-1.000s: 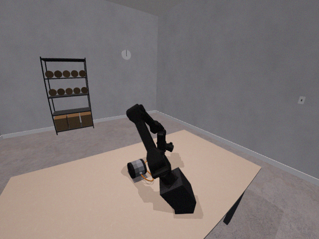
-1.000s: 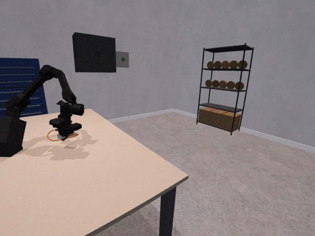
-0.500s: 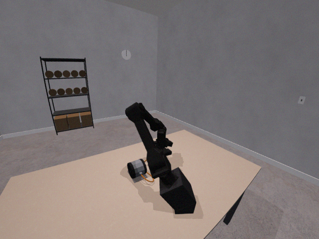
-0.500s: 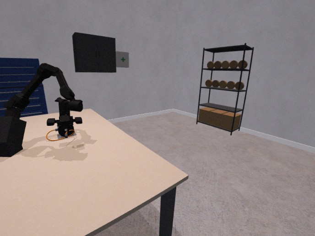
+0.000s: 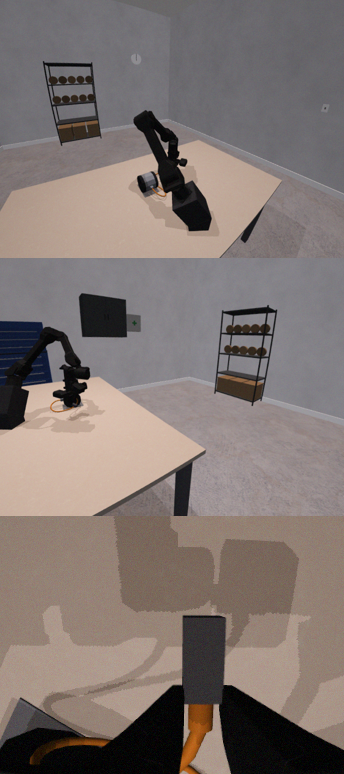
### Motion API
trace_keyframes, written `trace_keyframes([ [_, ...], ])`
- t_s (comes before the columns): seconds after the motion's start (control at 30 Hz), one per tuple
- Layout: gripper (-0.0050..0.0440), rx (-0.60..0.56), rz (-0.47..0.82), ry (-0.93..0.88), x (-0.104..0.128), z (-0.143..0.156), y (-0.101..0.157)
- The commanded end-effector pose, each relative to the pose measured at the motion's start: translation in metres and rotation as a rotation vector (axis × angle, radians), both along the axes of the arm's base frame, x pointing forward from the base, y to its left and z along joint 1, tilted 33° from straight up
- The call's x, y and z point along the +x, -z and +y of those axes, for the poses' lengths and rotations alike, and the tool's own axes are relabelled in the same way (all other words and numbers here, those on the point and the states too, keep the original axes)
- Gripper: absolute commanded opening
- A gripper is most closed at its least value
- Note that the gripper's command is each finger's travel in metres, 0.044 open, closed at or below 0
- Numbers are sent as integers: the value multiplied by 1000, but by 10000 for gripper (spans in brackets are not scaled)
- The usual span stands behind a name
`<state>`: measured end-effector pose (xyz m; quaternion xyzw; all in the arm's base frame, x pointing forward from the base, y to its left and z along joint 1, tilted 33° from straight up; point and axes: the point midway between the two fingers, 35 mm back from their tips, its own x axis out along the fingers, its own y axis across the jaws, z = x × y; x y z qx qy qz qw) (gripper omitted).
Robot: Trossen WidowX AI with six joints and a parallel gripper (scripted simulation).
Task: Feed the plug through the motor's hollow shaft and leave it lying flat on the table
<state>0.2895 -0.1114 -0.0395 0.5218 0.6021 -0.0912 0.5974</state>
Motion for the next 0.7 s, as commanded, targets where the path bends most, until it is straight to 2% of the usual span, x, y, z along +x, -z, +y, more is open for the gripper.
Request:
trace_keyframes([
  [0.0,0,-54,-131,-186,1,6,-3],
  [0.27,0,-158,-377,-543,4,16,-5],
  [0.33,0,-158,-377,-543,4,16,-5],
  [0.67,0,-306,-704,-1030,5,35,-10],
])
